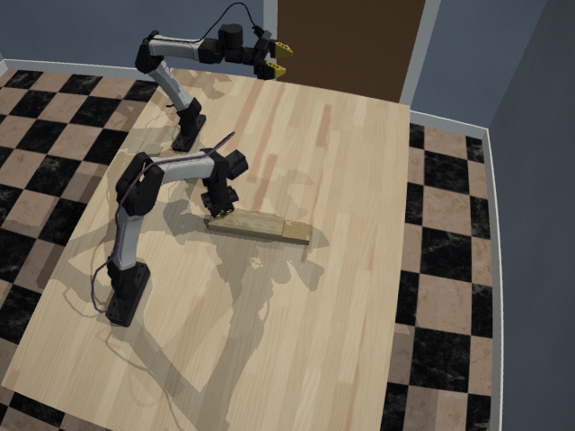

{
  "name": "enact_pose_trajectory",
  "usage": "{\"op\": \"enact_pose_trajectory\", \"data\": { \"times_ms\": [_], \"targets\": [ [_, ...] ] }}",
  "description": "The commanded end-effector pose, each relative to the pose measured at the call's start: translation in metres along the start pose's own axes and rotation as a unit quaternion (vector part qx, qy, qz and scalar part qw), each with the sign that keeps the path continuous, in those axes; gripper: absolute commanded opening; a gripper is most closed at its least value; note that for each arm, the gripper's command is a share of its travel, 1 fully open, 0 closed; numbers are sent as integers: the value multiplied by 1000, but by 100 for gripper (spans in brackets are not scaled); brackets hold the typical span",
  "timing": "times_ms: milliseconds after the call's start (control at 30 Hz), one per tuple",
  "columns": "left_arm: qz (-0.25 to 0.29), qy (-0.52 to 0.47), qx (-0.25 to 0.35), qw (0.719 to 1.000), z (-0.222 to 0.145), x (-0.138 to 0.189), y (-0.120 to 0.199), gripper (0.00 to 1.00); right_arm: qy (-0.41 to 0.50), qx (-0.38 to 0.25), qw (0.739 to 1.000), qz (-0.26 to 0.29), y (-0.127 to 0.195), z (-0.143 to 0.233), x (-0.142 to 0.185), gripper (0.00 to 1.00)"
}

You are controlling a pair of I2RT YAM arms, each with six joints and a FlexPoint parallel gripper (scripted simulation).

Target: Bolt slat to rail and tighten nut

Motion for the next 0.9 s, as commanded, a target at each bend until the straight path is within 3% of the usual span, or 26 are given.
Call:
{"op": "enact_pose_trajectory", "data": {
  "times_ms": [0, 167, 467, 867],
  "targets": [
    [-10, -1, 2, 1000, -1, -7, 2, 100, -1, 7, 1000, -3, 3, -3, 0, 14],
    [-10, -1, 2, 1000, -1, -7, 2, 100, -5, 7, 1000, -3, 2, -3, 0, 14],
    [-10, -1, 2, 1000, -1, -7, 2, 100, -132, 0, 991, -1, -3, -3, 0, 14],
    [-10, -1, 2, 1000, -1, -7, 2, 100, -364, -8, 932, 0, -3, -2, -1, 14]
  ]
}}
Point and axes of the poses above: on each arm, the point where the finger pads meet when closed, its own y axis back along the fingers, its own z axis across the jaws, x = y × z, the point moved 1 cm from there along y, back along the fingers, and after that the axes turned 4 degrees about y, right-handed, at the moved point
